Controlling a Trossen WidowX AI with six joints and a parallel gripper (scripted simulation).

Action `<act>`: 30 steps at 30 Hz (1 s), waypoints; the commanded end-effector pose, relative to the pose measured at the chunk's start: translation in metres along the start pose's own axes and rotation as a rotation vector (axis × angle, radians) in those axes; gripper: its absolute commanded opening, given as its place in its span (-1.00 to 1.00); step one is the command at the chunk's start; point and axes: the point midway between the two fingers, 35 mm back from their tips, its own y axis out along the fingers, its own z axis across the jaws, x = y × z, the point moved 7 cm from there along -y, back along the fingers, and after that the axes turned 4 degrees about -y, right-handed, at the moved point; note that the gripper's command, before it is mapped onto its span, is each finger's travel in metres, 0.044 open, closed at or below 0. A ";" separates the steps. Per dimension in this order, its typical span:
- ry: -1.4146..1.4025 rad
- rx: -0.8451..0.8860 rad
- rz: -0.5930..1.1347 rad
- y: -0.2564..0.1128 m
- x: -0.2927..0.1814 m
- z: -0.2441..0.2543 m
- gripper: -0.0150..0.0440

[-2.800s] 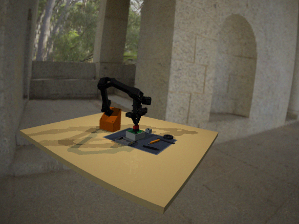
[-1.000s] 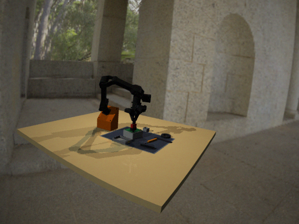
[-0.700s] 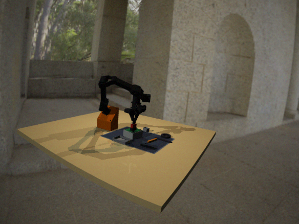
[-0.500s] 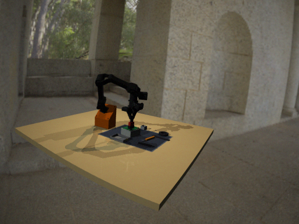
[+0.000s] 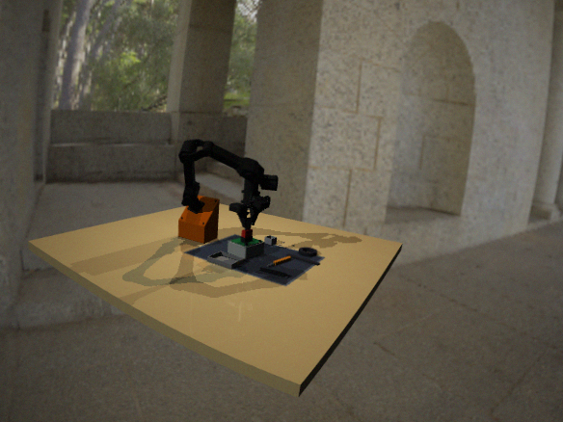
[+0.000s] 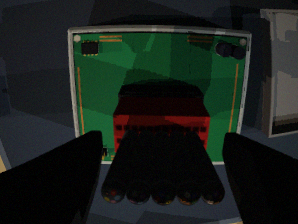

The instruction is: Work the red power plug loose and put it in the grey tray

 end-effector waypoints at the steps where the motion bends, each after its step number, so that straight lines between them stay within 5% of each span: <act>1: -0.006 -0.005 0.002 0.007 -0.001 0.000 0.36; 8: -0.006 -0.005 0.002 0.012 -0.001 0.000 0.36; 18: -0.006 -0.005 0.002 0.012 -0.001 0.000 -0.49; 30: -0.006 -0.005 0.002 0.007 -0.001 0.000 -0.49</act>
